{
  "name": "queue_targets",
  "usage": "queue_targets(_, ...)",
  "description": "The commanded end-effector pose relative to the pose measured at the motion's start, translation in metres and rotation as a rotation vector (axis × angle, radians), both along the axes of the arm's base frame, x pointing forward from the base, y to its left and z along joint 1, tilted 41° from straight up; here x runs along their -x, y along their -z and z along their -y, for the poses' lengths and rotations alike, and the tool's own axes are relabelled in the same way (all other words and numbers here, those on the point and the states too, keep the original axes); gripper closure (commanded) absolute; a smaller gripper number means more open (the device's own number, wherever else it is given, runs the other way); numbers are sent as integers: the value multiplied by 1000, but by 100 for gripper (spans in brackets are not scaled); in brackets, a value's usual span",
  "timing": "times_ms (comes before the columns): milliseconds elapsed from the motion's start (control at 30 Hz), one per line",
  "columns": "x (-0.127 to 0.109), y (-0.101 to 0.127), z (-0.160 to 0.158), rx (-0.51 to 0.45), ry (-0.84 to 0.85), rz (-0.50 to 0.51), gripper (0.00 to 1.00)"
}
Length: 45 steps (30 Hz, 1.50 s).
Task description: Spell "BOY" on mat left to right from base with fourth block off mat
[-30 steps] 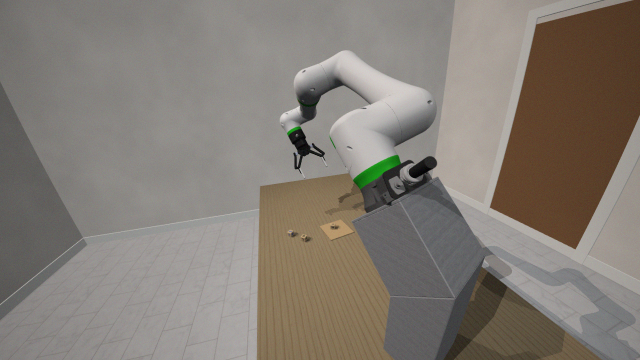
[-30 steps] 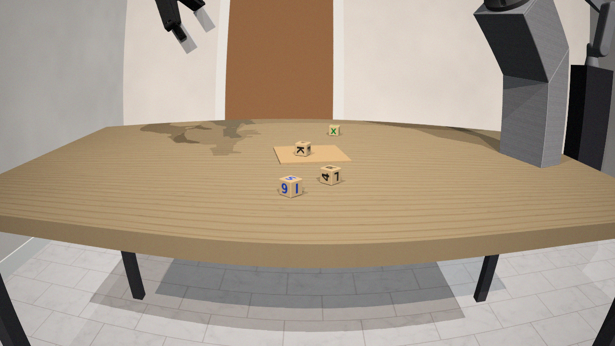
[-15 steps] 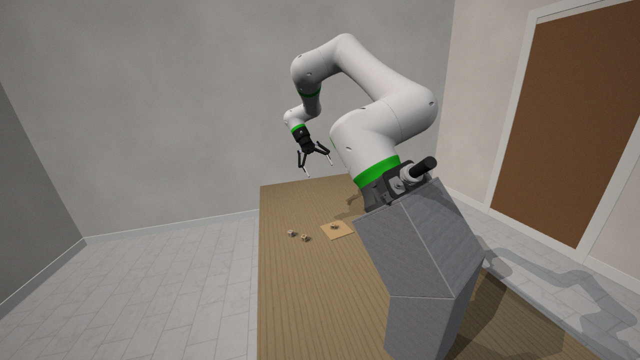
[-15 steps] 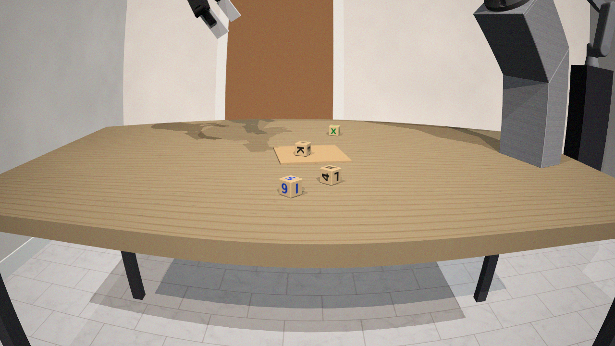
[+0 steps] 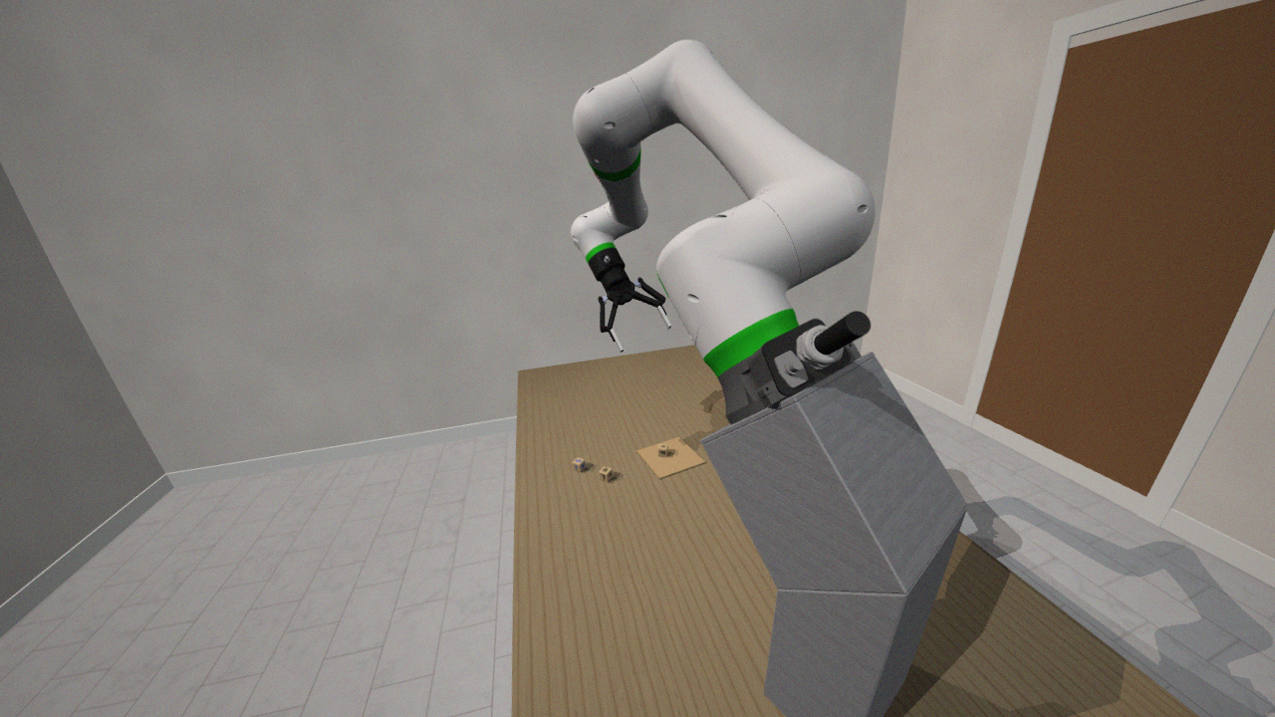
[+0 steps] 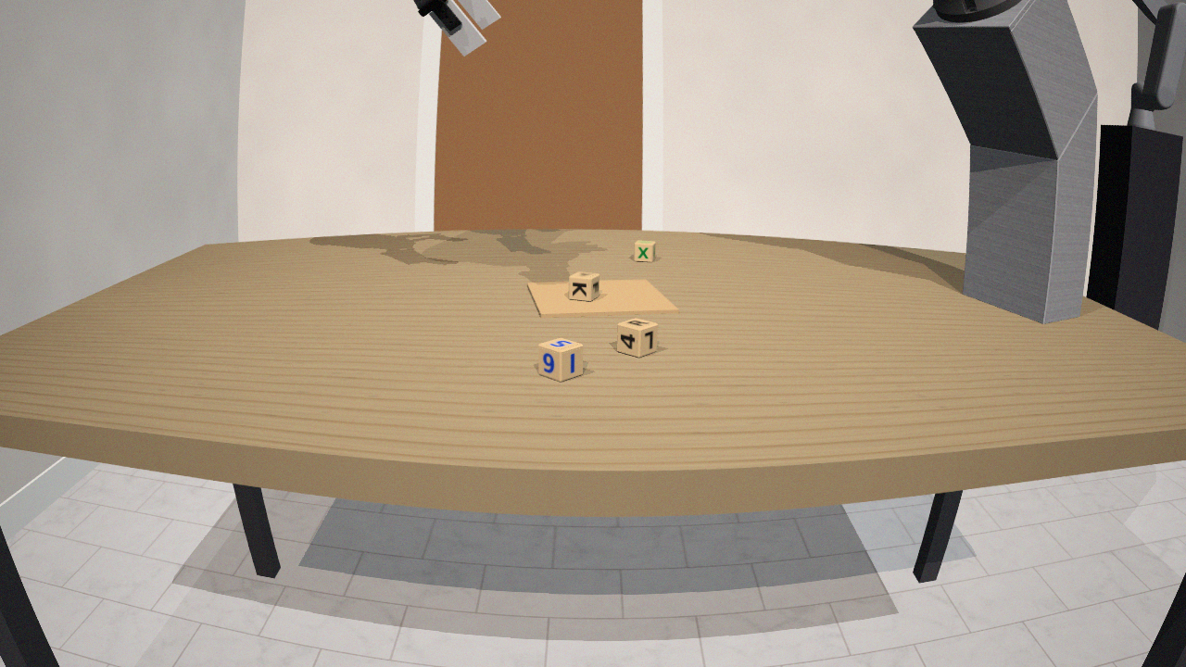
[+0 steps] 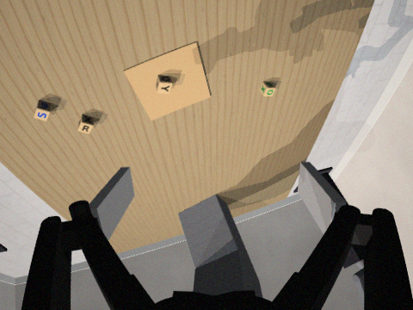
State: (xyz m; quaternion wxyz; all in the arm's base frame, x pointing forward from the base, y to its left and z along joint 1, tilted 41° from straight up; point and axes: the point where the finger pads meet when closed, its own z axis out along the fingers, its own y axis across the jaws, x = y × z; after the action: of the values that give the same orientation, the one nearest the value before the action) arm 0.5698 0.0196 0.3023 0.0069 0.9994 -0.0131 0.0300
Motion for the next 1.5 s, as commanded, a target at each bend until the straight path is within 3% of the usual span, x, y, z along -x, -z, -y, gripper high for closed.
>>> queue_targets(0,0,0,0,0,0,1,0)
queue_targets(33,0,0,0,0,0,1,0)
queue_targets(100,47,20,14,-9,-18,-41,0)
queue_targets(467,47,20,14,-9,-18,-41,0)
queue_targets(500,70,31,19,-18,-28,-60,0)
queue_targets(533,66,62,7,-109,-63,-56,0)
queue_targets(967,66,62,7,-109,-63,-56,0)
queue_targets(1000,63,89,-4,-198,-88,-42,0)
queue_targets(1033,61,101,-10,-242,-97,-31,0)
queue_targets(1167,59,112,-15,-283,-102,-18,0)
queue_targets(1467,59,112,-15,-283,-102,-18,0)
